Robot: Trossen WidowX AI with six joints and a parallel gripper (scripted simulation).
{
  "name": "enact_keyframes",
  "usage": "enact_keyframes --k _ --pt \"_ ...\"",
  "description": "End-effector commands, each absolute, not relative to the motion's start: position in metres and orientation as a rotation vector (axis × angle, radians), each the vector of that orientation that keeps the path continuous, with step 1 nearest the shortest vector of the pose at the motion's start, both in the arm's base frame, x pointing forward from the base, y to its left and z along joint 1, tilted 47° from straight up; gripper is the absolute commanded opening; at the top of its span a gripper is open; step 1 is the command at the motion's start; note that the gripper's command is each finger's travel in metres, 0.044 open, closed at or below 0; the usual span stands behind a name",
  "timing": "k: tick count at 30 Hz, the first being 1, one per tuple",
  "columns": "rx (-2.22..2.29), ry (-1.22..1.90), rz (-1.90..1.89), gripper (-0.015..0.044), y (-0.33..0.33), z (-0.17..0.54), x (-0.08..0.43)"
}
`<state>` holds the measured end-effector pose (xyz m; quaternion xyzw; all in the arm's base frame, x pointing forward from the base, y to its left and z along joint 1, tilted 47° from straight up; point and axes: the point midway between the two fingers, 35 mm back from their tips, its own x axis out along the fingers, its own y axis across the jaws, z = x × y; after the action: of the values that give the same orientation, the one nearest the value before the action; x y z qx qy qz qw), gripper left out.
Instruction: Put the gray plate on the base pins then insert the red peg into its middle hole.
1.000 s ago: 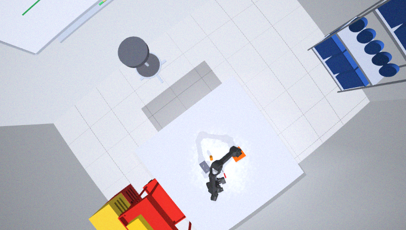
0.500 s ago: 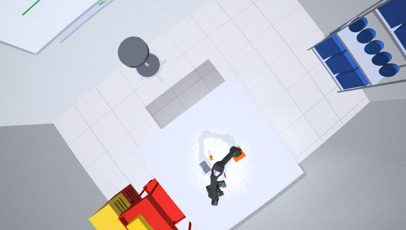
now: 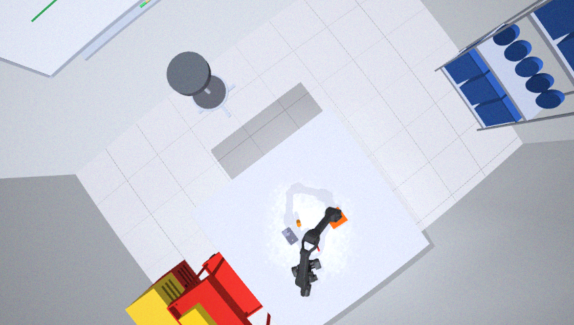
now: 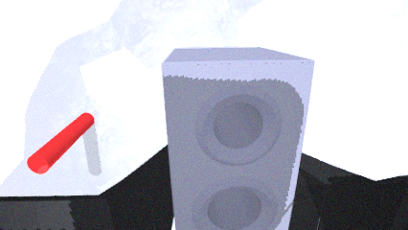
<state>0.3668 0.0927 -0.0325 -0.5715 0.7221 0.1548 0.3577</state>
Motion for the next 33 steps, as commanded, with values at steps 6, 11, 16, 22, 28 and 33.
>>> enact_keyframes --k 6,11,16,22,28,33 --pt "-1.473 1.865 0.404 0.0 0.117 -0.012 0.365" --pt "-1.474 1.866 0.405 0.0 0.119 -0.008 0.365" --pt "-1.486 1.864 0.431 0.0 0.107 -0.003 0.368" --pt "-1.504 1.861 0.465 0.0 0.088 0.004 0.372" --pt "-1.523 1.859 0.497 0.0 0.07 0.011 0.374" --pt "-1.539 1.858 0.522 0.0 0.055 0.017 0.375"
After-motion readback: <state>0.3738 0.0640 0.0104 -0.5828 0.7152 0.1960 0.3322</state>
